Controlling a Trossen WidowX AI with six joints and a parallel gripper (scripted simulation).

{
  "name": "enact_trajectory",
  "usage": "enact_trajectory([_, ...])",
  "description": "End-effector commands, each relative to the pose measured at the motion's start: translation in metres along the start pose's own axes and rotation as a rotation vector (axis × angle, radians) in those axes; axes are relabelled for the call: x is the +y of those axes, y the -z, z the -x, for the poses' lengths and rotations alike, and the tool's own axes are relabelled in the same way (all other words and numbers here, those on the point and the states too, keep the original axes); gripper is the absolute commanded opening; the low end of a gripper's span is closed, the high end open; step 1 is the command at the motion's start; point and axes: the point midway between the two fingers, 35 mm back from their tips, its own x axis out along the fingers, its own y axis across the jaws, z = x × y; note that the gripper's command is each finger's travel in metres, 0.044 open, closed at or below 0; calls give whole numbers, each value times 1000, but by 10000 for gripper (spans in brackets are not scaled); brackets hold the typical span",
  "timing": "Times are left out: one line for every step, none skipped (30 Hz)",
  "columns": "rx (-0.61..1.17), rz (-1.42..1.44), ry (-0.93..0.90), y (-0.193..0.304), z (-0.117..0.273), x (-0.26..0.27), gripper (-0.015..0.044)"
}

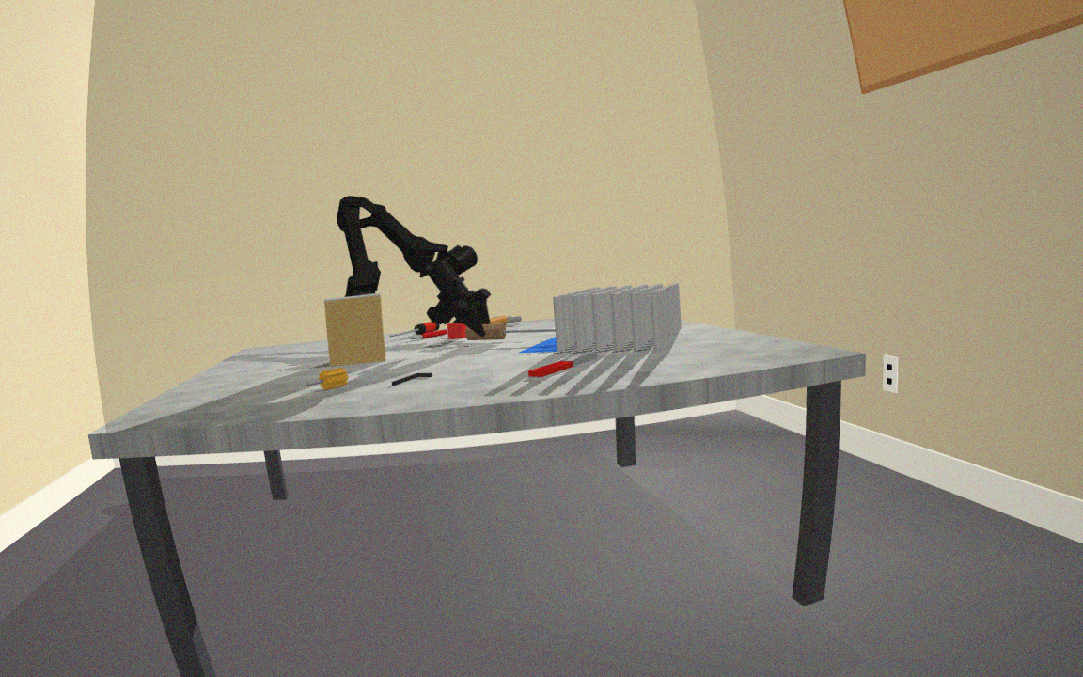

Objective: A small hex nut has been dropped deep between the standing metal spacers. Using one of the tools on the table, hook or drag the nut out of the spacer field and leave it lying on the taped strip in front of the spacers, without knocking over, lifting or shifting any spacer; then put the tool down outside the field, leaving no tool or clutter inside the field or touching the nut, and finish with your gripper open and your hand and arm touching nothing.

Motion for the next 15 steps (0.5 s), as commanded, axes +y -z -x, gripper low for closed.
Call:
enact_trajectory([12, 8, 14, 5, 4, -5, 0])
enact_trajectory([12, 8, 14, 6, 5, -5, 0])
enact_trajectory([12, 8, 14, 6, 5, -5, 0])
enact_trajectory([12, 9, 15, 7, 6, -5, 0])
enact_trajectory([12, 9, 15, 7, 6, -5, 0])
enact_trajectory([12, 9, 15, 8, 7, -6, 0])
enact_trajectory([12, 9, 15, 8, 7, -6, 0])
enact_trajectory([13, 9, 15, 9, 8, -6, 0])
enact_trajectory([13, 9, 15, 9, 8, -6, 0])
enact_trajectory([13, 9, 15, 10, 9, -6, 0])
enact_trajectory([13, 9, 15, 10, 9, -6, 0])
enact_trajectory([13, 9, 15, 10, 9, -6, 0])
enact_trajectory([13, 9, 15, 10, 10, -6, 0])
enact_trajectory([13, 9, 15, 9, 10, -6, 0])
enact_trajectory([13, 9, 15, 8, 11, -6, 0])
